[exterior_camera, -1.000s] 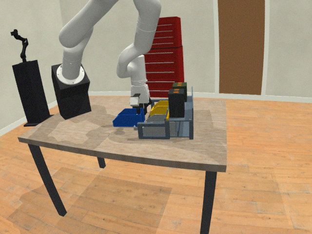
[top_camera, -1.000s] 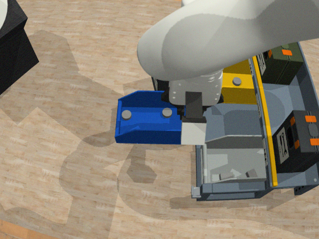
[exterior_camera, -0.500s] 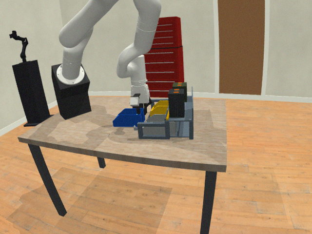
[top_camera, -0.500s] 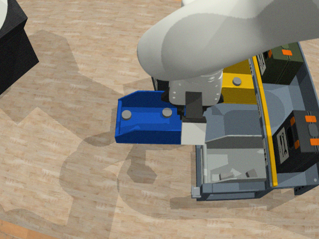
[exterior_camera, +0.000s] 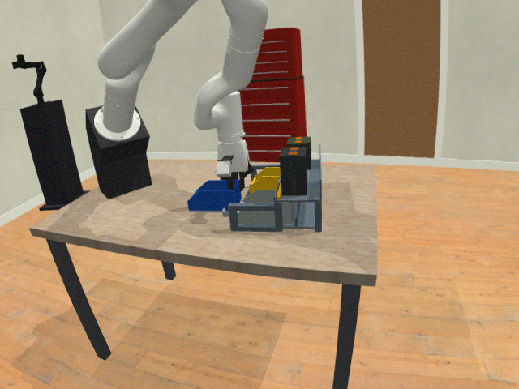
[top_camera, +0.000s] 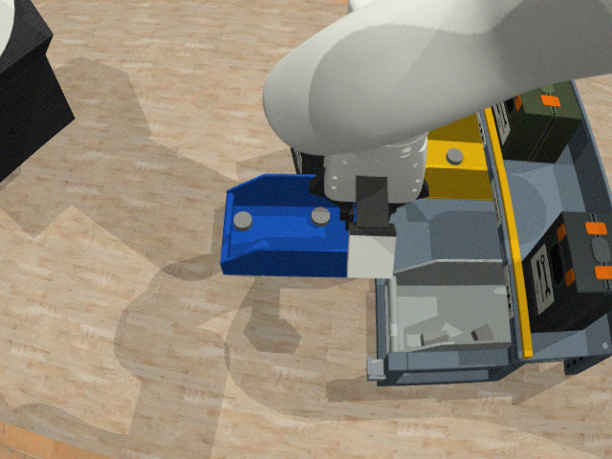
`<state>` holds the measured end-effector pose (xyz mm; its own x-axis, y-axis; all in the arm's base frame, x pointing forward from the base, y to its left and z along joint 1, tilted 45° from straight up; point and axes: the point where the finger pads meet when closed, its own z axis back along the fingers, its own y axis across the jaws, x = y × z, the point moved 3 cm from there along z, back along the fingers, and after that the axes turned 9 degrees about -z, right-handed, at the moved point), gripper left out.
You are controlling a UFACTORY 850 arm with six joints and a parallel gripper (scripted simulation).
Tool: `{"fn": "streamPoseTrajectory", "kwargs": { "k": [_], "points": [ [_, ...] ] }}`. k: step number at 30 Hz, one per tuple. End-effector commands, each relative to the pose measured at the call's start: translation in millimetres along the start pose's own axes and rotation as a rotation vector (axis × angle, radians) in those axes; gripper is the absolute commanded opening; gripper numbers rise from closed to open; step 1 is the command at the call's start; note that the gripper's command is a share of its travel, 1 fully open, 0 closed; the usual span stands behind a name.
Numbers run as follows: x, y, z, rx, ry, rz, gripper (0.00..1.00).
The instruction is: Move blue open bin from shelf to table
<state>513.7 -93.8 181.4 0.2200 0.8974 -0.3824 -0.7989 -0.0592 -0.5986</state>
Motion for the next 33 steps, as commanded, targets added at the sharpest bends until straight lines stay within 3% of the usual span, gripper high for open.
{"fn": "streamPoseTrajectory", "kwargs": {
  "k": [1,27,32,33],
  "points": [
    [0.0,-0.3,0.2,-0.001,0.000,0.000,0.33],
    [0.0,-0.3,0.2,-0.001,0.000,0.000,0.33],
    [-0.2,-0.2,55.2,-0.001,-0.003,0.000,0.33],
    [-0.2,-0.2,55.2,-0.001,-0.003,0.000,0.33]
  ]
}}
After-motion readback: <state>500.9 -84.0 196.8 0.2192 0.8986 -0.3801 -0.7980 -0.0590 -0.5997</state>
